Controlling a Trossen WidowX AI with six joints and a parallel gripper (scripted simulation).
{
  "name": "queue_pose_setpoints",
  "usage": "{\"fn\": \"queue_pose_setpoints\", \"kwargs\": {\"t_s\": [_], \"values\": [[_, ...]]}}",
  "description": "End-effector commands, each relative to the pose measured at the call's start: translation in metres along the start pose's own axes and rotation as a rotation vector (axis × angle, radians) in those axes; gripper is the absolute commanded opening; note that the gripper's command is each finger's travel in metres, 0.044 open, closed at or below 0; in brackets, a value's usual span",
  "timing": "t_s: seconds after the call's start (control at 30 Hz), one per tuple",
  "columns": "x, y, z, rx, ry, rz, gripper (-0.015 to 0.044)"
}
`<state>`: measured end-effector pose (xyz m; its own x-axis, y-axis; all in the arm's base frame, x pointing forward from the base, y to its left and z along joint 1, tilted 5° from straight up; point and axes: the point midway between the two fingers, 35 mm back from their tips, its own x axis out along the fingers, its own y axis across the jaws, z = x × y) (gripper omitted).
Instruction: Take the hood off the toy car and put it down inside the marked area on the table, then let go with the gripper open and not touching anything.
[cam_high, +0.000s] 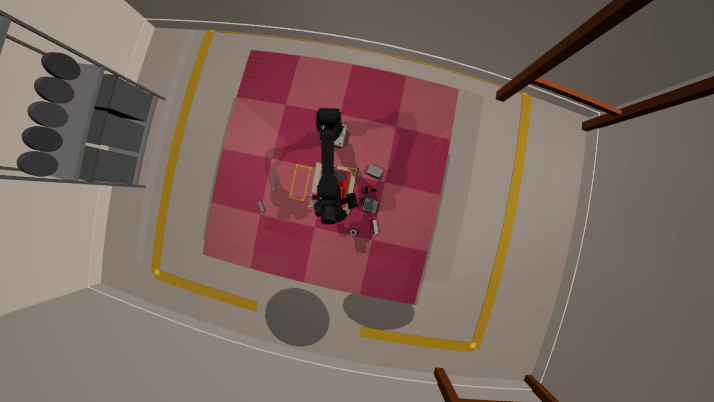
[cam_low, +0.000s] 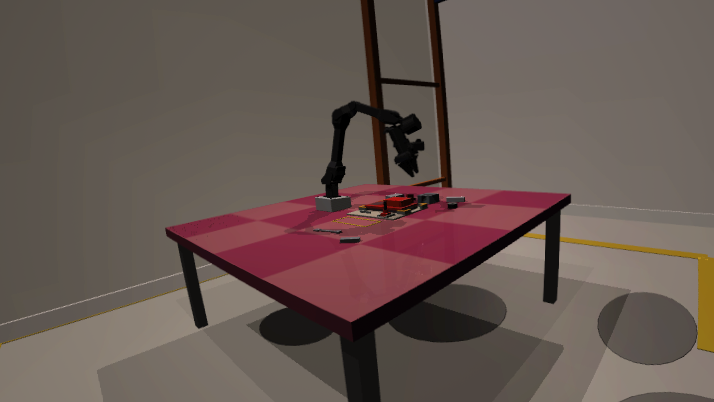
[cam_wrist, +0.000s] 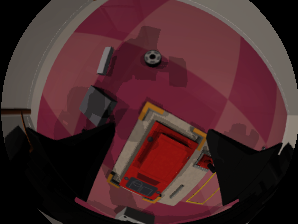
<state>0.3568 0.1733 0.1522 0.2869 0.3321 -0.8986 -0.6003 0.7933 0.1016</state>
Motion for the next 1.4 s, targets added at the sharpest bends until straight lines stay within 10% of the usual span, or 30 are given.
{"fn": "queue_pose_setpoints", "kwargs": {"t_s": [0.0,1.37], "values": [[0.011,-0.020,-0.071,0.402,0.329,-0.117,0.0440],[0.034,-0.017,-0.084,0.412,0.337,-0.121,0.0440]]}}
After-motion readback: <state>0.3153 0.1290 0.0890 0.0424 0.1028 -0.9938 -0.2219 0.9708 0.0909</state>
